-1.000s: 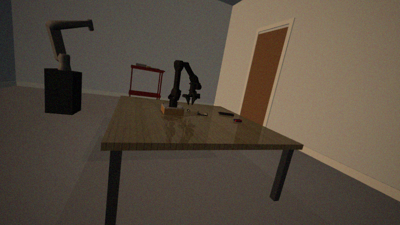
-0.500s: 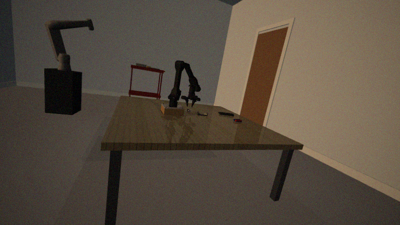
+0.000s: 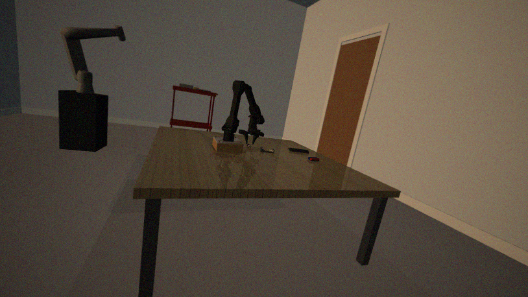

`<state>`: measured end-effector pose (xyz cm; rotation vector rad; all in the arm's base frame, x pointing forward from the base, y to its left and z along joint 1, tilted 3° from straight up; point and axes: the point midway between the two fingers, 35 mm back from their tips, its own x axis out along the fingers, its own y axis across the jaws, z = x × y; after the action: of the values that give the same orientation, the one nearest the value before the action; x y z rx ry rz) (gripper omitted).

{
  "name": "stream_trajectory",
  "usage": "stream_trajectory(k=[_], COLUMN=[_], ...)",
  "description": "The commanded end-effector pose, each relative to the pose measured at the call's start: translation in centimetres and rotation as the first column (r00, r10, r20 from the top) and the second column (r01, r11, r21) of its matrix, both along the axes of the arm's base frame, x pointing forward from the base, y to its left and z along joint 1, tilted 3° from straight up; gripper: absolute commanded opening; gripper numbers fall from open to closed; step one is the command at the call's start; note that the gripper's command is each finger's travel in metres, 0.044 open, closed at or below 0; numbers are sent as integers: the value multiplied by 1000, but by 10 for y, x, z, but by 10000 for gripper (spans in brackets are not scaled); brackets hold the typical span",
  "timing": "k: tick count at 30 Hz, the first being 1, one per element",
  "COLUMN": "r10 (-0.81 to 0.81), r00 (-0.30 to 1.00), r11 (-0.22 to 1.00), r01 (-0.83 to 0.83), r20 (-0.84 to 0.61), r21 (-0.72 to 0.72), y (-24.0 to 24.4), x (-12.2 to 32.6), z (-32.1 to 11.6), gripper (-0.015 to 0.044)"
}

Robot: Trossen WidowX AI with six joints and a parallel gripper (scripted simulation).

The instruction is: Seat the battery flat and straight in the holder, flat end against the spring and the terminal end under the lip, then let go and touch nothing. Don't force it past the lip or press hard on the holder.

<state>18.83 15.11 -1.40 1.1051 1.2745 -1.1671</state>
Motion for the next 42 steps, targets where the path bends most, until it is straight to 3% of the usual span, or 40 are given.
stream_trajectory(k=[1, 12, 17, 22, 35, 42], r10=[-3, -3, -3, -3, 3, 233], r00=[1000, 1000, 1000, 1000, 1000, 972], r11=[1000, 1000, 1000, 1000, 1000, 972], r01=[3, 3, 3, 3, -3, -233], r20=[-3, -3, -3, -3, -3, -2], r21=[2, 2, 2, 2, 2, 11], y=[0, -1, -1, -1, -1, -10], x=[-1, -3, -3, -3, 0, 21], z=[-5, -21, -21, -21, 30, 34], gripper=[221, 221, 90, 59, 59, 59])
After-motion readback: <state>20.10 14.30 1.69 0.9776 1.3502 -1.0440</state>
